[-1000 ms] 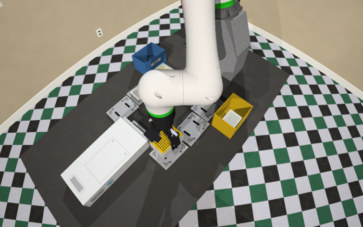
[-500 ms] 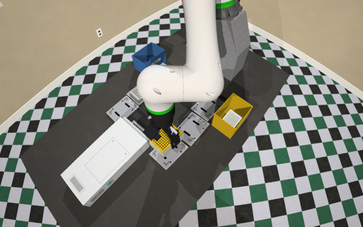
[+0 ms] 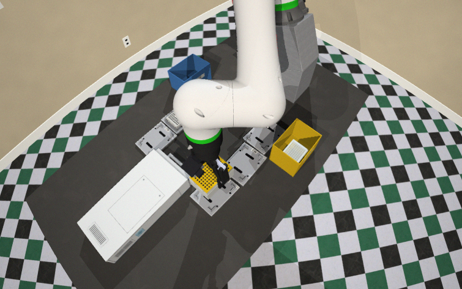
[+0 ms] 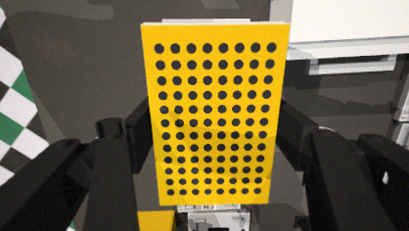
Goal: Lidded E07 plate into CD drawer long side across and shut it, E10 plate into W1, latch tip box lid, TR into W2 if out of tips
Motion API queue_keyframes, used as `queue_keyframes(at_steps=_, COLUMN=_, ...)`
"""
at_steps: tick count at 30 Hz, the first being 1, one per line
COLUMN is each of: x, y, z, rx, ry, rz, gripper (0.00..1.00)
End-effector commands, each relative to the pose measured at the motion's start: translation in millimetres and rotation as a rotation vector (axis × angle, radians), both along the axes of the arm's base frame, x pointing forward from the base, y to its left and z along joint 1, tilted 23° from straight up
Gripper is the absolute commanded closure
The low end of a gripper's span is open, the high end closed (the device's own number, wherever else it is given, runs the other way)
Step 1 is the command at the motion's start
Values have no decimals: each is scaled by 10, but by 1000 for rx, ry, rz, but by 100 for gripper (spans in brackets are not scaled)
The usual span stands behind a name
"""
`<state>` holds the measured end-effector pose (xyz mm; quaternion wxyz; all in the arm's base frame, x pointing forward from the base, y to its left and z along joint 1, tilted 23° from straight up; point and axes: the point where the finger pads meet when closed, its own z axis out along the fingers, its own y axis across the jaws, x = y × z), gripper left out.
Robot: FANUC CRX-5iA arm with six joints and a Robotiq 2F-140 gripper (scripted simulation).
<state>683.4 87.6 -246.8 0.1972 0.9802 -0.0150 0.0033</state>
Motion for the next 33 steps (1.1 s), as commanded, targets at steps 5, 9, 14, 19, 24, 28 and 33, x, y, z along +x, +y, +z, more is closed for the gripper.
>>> queue_keyframes(at_steps=5, x=-37, y=-52, z=37, rx=1, ry=4, rz=15, gripper=90)
queue_keyframes(at_steps=9, x=-99, y=-132, z=70, rx=1, ry=4, rz=15, gripper=90)
queue_keyframes(at_steps=14, x=-177, y=-232, z=112, rx=1, ry=4, rz=15, gripper=90)
queue_keyframes(at_steps=19, x=-254, y=-332, z=153, rx=1, ry=4, rz=15, gripper=90)
queue_keyframes(at_steps=24, x=-301, y=-392, z=178, rx=1, ry=4, rz=15, gripper=90)
queue_keyframes(at_steps=28, x=-363, y=-472, z=211, rx=1, ry=4, rz=15, gripper=90)
queue_keyframes(at_steps=33, x=-441, y=-572, z=253, rx=1, ry=4, rz=15, gripper=90)
